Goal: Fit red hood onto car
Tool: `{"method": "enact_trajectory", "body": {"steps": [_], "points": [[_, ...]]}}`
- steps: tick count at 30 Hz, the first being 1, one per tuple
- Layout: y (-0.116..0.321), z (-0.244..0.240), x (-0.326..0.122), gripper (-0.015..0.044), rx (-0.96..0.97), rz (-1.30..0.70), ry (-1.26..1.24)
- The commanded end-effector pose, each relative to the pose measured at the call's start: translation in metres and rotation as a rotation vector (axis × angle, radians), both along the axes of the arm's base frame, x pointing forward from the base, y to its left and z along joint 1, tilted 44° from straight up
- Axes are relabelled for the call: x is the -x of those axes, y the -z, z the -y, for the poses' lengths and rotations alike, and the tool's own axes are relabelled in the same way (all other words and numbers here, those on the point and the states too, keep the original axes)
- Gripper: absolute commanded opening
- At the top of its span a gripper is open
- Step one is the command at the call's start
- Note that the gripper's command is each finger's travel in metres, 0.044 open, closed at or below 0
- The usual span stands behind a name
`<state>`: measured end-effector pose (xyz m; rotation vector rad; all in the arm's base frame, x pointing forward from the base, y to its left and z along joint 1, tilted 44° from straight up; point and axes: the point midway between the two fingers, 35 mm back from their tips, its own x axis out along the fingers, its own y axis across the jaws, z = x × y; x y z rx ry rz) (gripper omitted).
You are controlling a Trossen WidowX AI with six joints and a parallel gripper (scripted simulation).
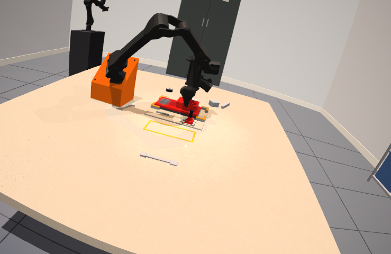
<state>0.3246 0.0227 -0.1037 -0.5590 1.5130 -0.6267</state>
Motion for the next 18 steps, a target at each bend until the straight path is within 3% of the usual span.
{"method": "enact_trajectory", "body": {"steps": [1, 3, 18], "points": [[0.000, 0.000, 0.000, 0.0394, 0.000, 0.000, 0.000], [0.000, 0.000, 0.000, 0.0440, 0.000, 0.000, 0.000], [-0.051, -0.049, -0.004, 0.0440, 0.005, -0.005, 0.004]]}}
